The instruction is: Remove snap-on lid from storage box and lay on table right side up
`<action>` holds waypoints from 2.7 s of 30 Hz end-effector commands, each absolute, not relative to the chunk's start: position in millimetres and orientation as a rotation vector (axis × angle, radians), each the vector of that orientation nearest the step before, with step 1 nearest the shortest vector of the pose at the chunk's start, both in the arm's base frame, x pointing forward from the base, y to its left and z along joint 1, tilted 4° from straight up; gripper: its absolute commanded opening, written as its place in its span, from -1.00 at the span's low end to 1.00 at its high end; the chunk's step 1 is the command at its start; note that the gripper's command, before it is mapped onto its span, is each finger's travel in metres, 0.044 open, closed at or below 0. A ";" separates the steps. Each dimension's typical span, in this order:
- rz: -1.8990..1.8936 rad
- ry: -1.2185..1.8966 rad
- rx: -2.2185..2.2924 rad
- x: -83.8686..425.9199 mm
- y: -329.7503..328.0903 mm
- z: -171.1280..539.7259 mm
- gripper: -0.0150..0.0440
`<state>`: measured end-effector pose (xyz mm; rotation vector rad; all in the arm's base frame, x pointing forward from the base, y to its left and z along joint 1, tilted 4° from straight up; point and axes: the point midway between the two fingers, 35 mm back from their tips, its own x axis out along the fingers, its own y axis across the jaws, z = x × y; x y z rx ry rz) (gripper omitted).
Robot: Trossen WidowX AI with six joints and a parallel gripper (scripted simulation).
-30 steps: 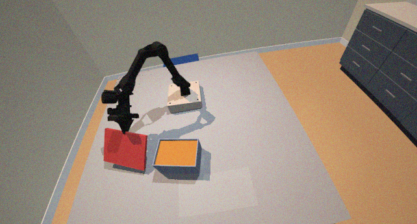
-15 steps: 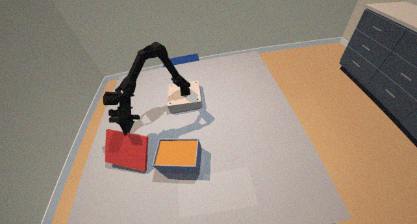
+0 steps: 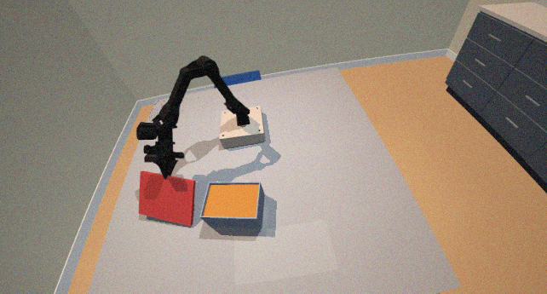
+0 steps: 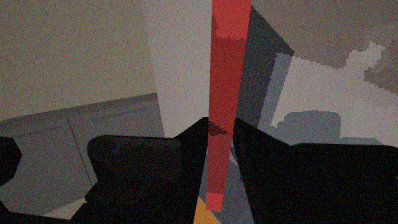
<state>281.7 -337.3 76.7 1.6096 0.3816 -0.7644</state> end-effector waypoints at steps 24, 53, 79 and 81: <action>-0.762 0.381 1.606 281.6 -336.7 54.9 -0.49; -0.762 0.381 1.606 281.0 -335.8 31.6 -0.49; -0.762 0.381 1.607 280.5 -335.0 10.7 -0.49; -0.762 0.381 1.607 280.5 -334.9 9.1 -0.49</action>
